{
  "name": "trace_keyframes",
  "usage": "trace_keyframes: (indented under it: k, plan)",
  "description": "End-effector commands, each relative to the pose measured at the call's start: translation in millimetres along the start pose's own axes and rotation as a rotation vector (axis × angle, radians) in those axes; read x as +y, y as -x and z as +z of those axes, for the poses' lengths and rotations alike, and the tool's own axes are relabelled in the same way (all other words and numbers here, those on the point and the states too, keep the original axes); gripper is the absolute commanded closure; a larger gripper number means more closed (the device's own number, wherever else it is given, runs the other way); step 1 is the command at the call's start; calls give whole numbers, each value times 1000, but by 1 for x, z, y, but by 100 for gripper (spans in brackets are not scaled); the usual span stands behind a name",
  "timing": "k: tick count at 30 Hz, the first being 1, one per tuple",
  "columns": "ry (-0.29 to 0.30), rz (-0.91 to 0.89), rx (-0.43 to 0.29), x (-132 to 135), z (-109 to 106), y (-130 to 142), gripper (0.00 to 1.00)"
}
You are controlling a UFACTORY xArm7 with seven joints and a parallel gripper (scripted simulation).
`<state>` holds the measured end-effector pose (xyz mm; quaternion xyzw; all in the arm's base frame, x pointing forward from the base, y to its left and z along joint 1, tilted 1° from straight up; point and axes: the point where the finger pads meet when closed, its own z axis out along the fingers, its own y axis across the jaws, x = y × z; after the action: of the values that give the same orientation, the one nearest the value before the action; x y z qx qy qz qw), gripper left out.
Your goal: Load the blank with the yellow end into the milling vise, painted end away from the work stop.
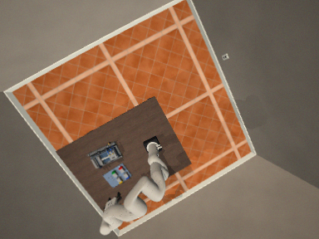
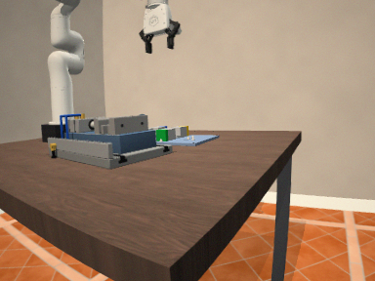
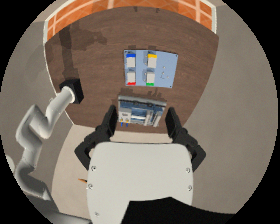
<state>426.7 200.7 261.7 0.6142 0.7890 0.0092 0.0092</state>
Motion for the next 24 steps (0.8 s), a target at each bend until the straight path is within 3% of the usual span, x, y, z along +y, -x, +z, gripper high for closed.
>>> trace_keyframes:
  k: [1,10,20,24]
  plan:
    - [5,0,1,1,0,0,0]
    - [5,0,1,1,0,0,0]
    - [5,-230,0,2,4,1,0]
    - [5,-230,0,2,4,1,0]
